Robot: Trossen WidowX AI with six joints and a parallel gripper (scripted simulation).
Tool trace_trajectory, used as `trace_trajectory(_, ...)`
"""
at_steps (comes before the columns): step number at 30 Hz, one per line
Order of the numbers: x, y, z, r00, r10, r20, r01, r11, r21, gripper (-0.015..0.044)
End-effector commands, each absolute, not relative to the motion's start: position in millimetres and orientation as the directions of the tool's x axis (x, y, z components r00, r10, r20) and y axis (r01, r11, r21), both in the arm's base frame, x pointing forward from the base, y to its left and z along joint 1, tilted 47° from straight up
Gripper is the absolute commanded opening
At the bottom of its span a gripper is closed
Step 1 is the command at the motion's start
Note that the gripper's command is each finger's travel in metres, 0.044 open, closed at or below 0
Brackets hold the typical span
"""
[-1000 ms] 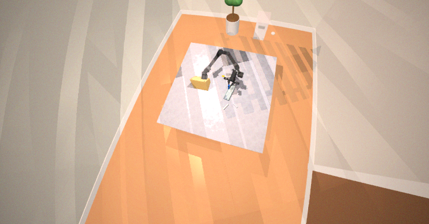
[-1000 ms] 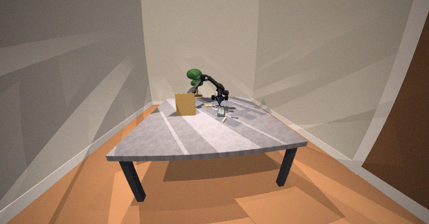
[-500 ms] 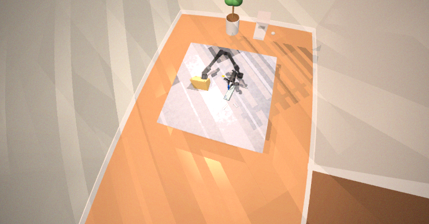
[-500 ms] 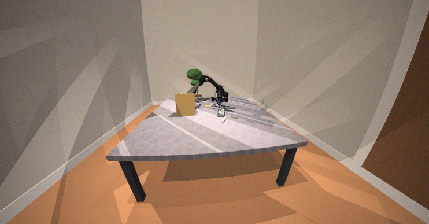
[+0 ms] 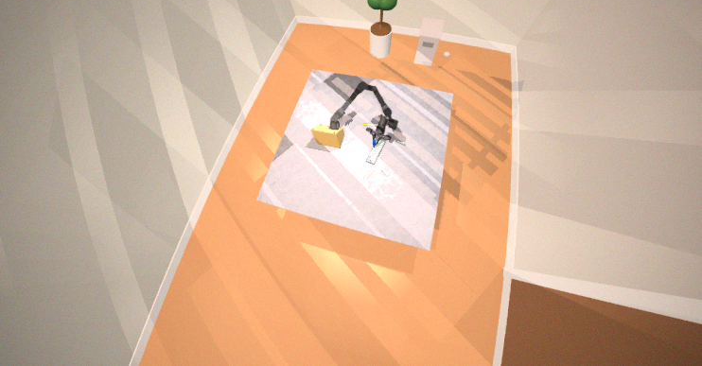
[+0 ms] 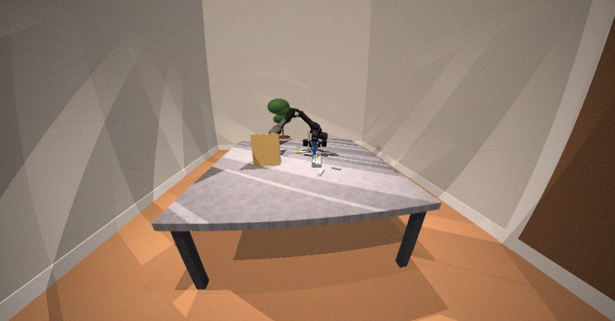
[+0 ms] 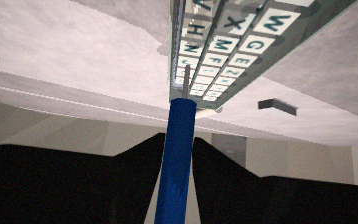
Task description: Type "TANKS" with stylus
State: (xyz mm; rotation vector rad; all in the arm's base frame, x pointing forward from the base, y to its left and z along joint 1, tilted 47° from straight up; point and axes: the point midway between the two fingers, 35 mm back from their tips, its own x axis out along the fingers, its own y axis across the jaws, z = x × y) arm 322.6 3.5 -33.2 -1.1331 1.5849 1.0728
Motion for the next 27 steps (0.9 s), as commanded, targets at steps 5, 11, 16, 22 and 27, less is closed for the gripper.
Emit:
trace_trajectory(5,322.6,4.6,-33.6,-0.191,-0.196,-0.962,-0.966,0.213,0.148,0.0081)
trace_trajectory(11,322.6,5.5,-32.5,-0.191,-0.196,-0.962,-0.966,0.213,0.148,0.0081)
trace_trajectory(16,322.6,5.5,-32.5,-0.191,-0.196,-0.962,-0.966,0.213,0.148,0.0081)
trace_trajectory(22,322.6,6.9,-32.7,-0.191,-0.196,-0.962,-0.966,0.213,0.148,0.0081)
trace_trajectory(27,322.7,9.7,-35.0,-0.191,-0.196,-0.962,-0.966,0.213,0.148,0.0081)
